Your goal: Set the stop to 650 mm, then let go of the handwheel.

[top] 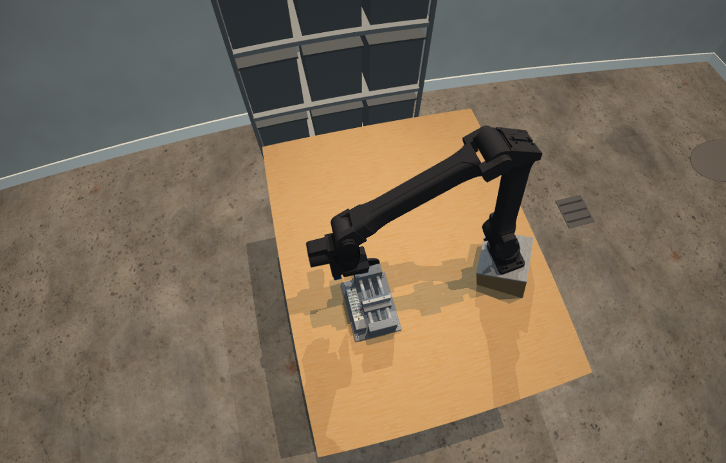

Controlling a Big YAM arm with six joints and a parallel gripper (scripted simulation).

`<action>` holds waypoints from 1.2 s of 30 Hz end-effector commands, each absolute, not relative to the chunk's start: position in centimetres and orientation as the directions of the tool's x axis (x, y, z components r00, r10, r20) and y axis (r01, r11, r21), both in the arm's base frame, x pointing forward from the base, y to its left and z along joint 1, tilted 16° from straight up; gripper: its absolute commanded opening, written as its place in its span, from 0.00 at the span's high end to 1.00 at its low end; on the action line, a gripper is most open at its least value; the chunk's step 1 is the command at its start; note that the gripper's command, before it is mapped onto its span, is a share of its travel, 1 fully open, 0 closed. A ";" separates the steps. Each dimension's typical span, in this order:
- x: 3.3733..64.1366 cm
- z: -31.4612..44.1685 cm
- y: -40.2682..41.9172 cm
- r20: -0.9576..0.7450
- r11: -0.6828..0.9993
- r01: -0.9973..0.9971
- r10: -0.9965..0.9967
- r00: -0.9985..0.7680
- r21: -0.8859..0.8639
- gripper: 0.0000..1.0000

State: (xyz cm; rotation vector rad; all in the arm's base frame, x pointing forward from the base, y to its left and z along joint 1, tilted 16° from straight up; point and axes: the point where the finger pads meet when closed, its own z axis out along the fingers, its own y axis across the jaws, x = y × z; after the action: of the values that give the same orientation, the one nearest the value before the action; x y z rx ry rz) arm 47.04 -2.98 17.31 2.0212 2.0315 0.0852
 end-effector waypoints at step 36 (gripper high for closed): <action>43.6 17.2 -11.8 -0.156 0.039 0.970 0.988 -0.001 0.241 0.47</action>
State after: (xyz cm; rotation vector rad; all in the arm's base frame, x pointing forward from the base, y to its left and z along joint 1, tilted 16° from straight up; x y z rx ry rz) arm 43.01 -11.92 17.71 2.0271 2.0223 0.0876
